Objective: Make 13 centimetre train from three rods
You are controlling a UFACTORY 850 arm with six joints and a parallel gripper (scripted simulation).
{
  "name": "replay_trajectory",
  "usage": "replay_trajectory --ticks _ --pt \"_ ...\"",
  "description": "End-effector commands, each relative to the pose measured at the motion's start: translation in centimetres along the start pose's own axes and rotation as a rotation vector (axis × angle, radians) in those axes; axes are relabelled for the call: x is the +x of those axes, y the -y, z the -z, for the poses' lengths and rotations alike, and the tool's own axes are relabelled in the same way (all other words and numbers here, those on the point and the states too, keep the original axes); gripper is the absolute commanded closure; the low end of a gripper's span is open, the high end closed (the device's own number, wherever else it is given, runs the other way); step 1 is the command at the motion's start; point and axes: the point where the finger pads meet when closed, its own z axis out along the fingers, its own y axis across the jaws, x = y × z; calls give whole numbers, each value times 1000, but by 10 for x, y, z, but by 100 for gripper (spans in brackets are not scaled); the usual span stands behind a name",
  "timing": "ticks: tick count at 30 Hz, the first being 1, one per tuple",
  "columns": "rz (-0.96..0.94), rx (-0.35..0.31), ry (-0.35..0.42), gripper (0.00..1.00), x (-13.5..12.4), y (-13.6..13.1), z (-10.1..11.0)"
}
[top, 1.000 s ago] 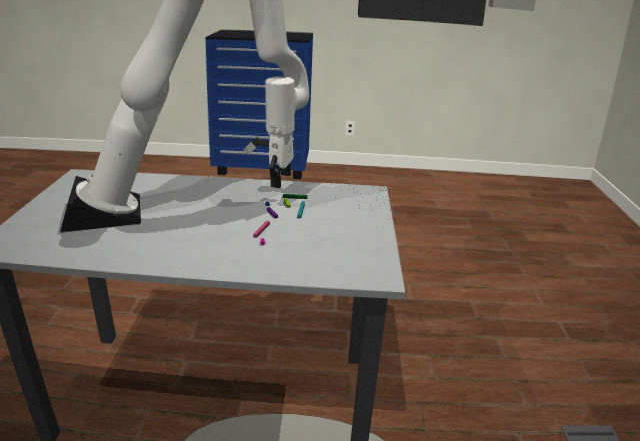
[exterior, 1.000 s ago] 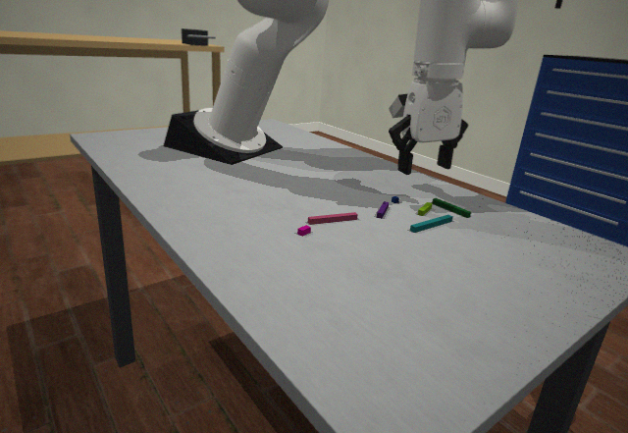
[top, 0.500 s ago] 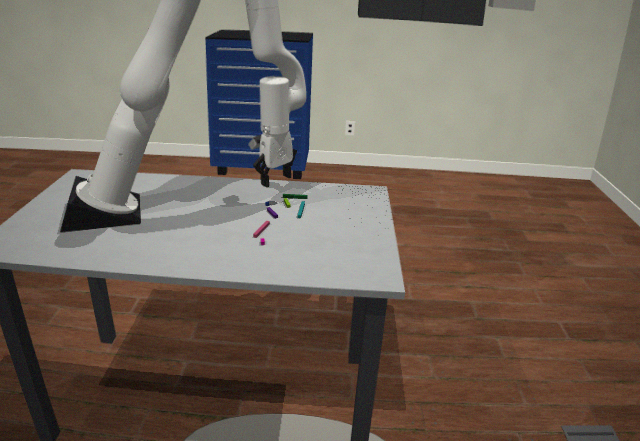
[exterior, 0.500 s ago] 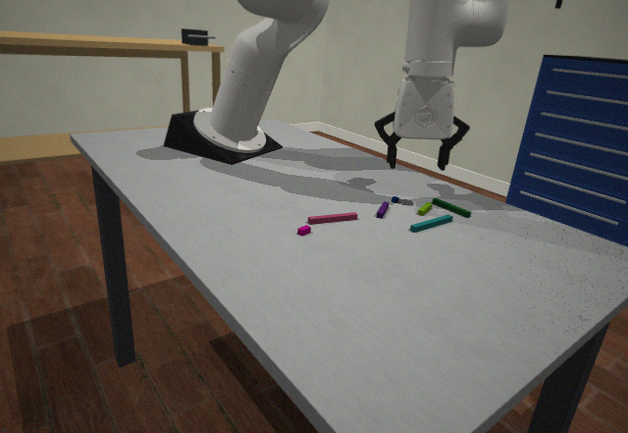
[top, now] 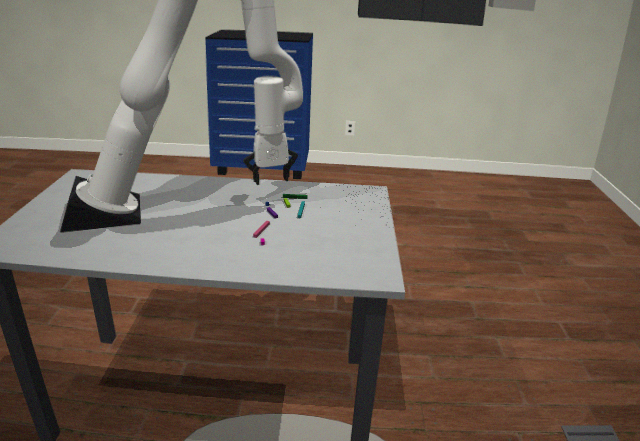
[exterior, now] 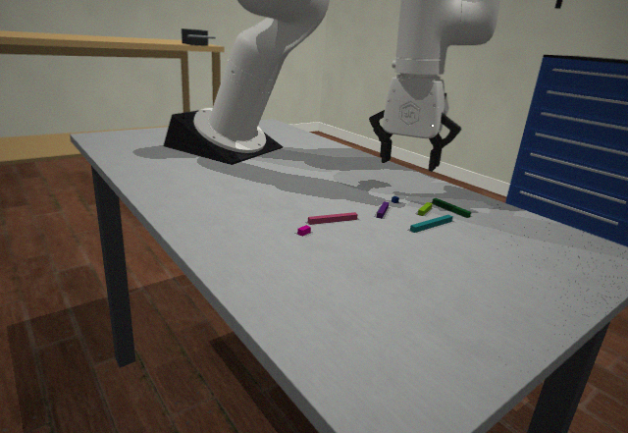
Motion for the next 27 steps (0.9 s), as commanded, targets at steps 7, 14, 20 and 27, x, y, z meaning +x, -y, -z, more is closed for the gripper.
replay_trajectory --ticks 7,14,20,27 --pt "-331 37 30 0 -1 10 2" --pt "-434 35 33 0 -1 13 2" --pt "-445 35 33 76 -1 13 2" --pt "-445 35 33 76 -1 13 2"
